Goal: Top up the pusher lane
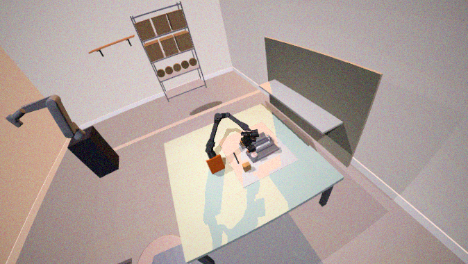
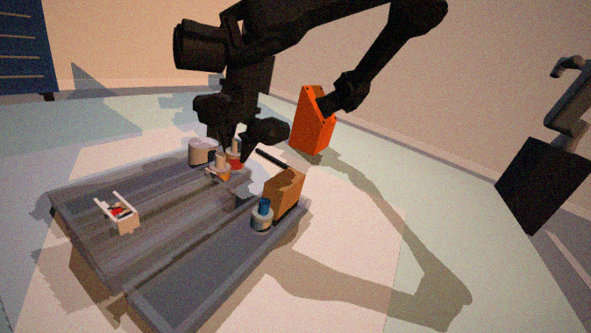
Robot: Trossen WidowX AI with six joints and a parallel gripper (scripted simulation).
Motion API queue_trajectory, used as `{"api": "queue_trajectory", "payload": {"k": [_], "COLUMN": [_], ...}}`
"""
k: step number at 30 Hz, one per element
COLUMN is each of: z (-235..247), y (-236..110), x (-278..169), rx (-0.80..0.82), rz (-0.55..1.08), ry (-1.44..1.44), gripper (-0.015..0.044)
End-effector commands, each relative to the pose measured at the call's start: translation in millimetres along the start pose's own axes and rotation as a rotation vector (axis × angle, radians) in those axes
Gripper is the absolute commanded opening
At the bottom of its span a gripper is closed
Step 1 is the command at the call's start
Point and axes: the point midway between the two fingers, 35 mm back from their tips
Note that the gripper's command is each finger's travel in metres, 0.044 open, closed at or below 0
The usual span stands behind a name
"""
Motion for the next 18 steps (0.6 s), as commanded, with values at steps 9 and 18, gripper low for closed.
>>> {"api": "queue_trajectory", "payload": {"k": [9, 18], "z": [0.9, 0.9], "y": [2.4, 5.3], "x": [6.8, 6.8], "rx": [0.003, 0.003], "rz": [-0.019, -0.02], "ry": [-0.012, -0.012], "gripper": [0.0, 0.0]}}
Point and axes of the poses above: the point midway between the two fingers, 35 mm back from their tips, its own y axis out along the fingers, its own z axis across the jaws, x = y × z, and after that the axes turned 10 degrees about -y, right-handed
